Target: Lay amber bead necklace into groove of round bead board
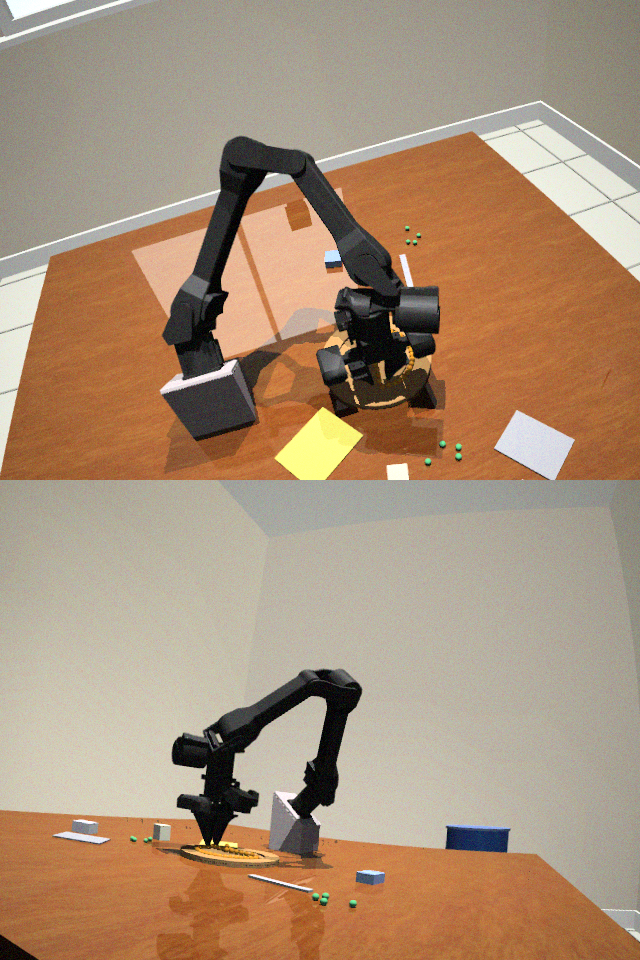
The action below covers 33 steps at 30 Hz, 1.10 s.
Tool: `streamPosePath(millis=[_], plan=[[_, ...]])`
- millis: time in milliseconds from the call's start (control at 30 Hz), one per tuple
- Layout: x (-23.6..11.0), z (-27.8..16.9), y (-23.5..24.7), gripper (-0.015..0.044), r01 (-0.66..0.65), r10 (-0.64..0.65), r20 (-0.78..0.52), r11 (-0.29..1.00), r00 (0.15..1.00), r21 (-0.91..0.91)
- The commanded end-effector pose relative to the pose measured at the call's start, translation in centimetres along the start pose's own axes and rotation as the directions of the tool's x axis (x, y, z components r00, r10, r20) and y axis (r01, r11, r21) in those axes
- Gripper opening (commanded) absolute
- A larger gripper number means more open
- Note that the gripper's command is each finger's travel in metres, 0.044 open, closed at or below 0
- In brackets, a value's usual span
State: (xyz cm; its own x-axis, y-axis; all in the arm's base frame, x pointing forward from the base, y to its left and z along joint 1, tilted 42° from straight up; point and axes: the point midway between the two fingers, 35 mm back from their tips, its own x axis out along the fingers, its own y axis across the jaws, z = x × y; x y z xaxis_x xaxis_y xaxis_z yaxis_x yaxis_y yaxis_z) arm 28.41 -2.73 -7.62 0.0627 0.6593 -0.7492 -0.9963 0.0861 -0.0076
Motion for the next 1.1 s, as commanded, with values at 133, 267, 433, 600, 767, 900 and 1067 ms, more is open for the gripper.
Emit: streamPosePath(millis=[133, 267, 433, 600, 767, 900, 1067], plan=[[0.25, 0.02, 0.08, 0.0067, -0.003, 0.003, 0.001, 1.0, 1.0, 0.001], [0.25, 0.02, 0.08, 0.0, -0.003, 0.003, 0.001, 1.0, 1.0, 0.001], [0.25, 0.02, 0.08, 0.0, -0.003, 0.003, 0.001, 1.0, 1.0, 0.001], [0.25, 0.02, 0.08, 0.0, -0.003, 0.003, 0.001, 1.0, 1.0, 0.001], [0.25, 0.02, 0.08, 0.0, -0.003, 0.003, 0.001, 1.0, 1.0, 0.001], [0.25, 0.02, 0.08, 0.0, -0.003, 0.003, 0.001, 1.0, 1.0, 0.001], [0.25, 0.02, 0.08, 0.0, -0.003, 0.003, 0.001, 1.0, 1.0, 0.001]])
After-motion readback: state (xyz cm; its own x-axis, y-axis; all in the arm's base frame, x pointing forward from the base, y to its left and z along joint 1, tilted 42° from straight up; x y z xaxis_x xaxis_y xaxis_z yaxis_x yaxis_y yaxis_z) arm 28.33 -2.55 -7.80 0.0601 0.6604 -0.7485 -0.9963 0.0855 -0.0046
